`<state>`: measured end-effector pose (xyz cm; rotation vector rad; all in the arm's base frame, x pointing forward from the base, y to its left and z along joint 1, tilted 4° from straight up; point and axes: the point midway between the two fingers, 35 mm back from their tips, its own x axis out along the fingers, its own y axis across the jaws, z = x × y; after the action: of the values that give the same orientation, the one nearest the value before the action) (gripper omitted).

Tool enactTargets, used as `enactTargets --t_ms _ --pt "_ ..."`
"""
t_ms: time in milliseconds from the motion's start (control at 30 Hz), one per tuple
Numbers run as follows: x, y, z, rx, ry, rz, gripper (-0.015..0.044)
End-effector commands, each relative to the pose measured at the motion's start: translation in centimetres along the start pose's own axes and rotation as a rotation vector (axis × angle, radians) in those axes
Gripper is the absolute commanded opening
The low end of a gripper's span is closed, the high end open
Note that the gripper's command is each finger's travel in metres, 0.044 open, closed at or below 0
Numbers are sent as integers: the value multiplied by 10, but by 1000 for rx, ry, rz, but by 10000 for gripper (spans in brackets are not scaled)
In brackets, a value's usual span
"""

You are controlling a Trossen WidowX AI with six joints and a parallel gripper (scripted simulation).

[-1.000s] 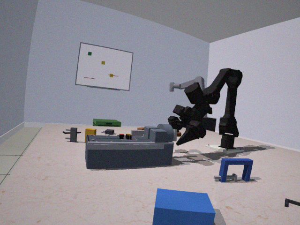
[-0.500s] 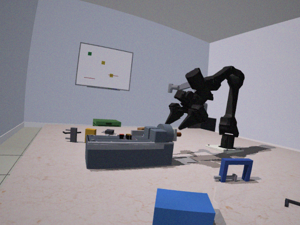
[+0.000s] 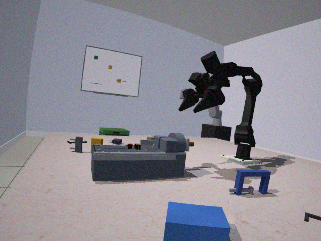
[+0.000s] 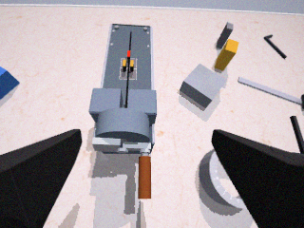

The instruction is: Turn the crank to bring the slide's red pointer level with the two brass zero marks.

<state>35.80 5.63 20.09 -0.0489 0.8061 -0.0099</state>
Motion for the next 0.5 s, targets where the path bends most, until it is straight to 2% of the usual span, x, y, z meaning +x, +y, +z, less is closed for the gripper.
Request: enactTargets --t_ms 0,467 --pt "1 1 7 0 7 4 440" --pt "40 11 59 -32 51 77 440"
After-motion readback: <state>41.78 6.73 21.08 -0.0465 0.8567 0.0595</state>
